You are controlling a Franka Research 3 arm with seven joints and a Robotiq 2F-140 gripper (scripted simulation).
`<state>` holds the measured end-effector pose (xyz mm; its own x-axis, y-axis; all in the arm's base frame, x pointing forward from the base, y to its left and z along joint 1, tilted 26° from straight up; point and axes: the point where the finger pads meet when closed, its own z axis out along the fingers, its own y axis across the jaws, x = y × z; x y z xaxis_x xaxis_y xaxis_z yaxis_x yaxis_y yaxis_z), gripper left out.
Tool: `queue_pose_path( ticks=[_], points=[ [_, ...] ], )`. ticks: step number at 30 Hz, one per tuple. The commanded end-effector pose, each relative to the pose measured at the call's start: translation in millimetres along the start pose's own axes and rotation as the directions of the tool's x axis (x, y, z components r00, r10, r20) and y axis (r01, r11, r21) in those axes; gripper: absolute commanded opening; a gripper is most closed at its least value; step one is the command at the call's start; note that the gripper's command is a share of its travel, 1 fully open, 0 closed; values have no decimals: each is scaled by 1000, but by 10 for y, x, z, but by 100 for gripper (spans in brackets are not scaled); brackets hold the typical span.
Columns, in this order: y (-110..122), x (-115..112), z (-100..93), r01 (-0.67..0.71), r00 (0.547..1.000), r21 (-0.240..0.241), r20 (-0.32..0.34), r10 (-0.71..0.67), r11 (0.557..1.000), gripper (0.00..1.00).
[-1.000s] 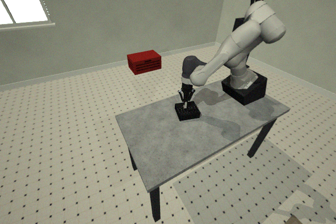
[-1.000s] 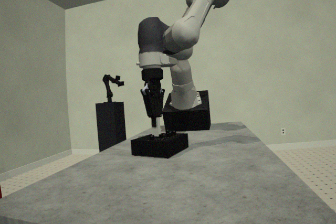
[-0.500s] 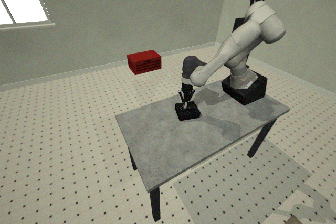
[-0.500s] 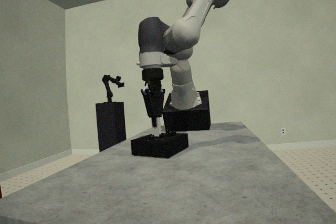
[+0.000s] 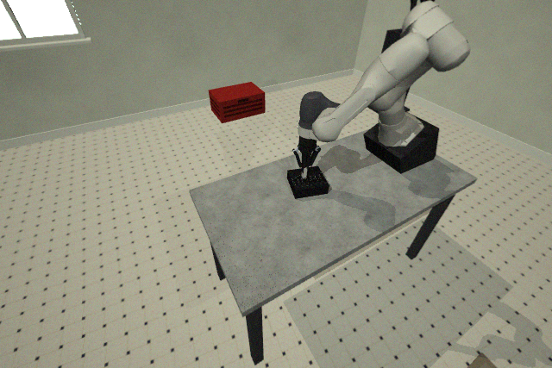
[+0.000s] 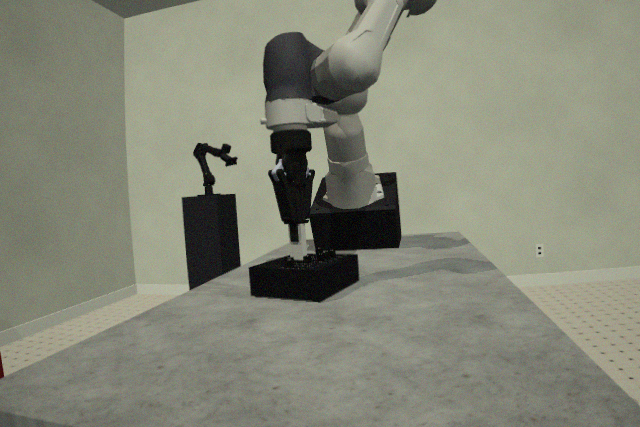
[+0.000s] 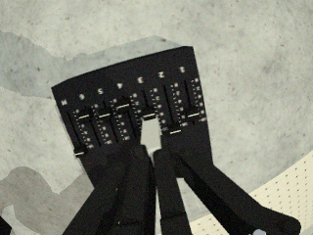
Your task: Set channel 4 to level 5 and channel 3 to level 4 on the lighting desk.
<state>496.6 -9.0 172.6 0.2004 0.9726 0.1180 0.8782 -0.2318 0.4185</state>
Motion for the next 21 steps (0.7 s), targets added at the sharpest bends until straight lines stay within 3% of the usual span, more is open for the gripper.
queue_pose_path(
  ticks=[1, 21],
  points=[
    [11, 35, -5, 1, 1000, -2, -1, -1, 1000, 0],
    [11, 55, -5, 1, 1000, -2, -1, -1, 1000, 0]
  ],
)
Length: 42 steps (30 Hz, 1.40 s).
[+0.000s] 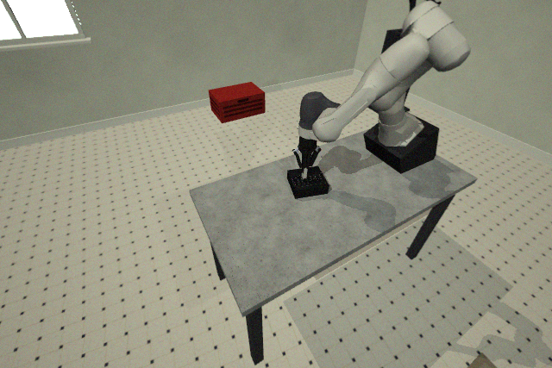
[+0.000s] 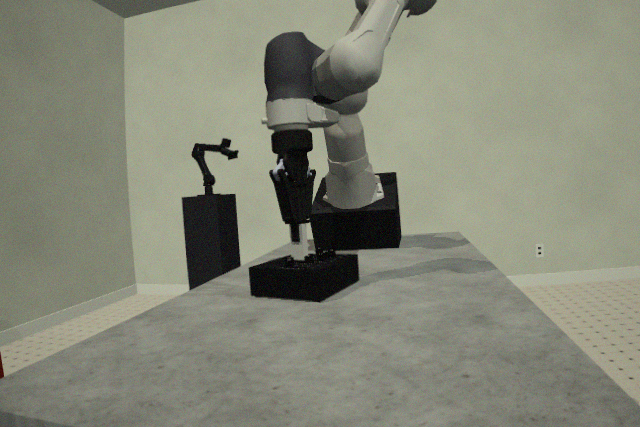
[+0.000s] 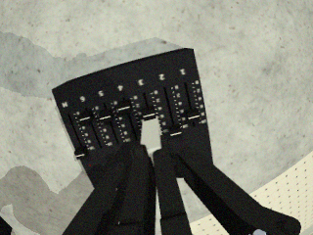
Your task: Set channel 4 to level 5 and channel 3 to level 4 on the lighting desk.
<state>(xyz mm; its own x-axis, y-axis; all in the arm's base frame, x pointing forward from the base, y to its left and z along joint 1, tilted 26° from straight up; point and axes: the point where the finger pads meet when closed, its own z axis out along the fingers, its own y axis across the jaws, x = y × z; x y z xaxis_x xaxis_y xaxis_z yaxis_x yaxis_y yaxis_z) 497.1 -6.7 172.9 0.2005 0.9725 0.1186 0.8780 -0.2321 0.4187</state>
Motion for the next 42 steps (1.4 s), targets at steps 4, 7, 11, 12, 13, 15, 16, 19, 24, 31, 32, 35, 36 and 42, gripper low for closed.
queue_pose_path(
  ticks=[4, 7, 11, 12, 13, 15, 16, 19, 24, 31, 32, 35, 36, 42],
  points=[
    [10, 31, -6, 1, 1000, -1, -1, -1, 1000, 0],
    [10, 31, -6, 1, 1000, -1, -1, -1, 1000, 0],
    [10, 29, -6, 1, 1000, -1, -1, -1, 1000, 0],
    [10, 27, -6, 1, 1000, -1, -1, -1, 1000, 0],
    [10, 23, -6, 1, 1000, -1, -1, -1, 1000, 0],
    [10, 13, -6, 1, 1000, -1, -1, -1, 1000, 0],
    [10, 7, -6, 1, 1000, -1, -1, -1, 1000, 0],
    [10, -11, -6, 1, 1000, -1, -1, -1, 1000, 0],
    [10, -24, -6, 1, 1000, -1, -1, -1, 1000, 0],
    [10, -29, -12, 1, 1000, -1, -1, -1, 1000, 0],
    [10, -29, -19, 1, 1000, -1, -1, -1, 1000, 0],
    [10, -29, -63, 1, 1000, -1, -1, -1, 1000, 0],
    [10, -29, -85, 1, 1000, -1, -1, -1, 1000, 0],
    [10, -29, -198, 1, 1000, -1, -1, -1, 1000, 0]
  ],
)
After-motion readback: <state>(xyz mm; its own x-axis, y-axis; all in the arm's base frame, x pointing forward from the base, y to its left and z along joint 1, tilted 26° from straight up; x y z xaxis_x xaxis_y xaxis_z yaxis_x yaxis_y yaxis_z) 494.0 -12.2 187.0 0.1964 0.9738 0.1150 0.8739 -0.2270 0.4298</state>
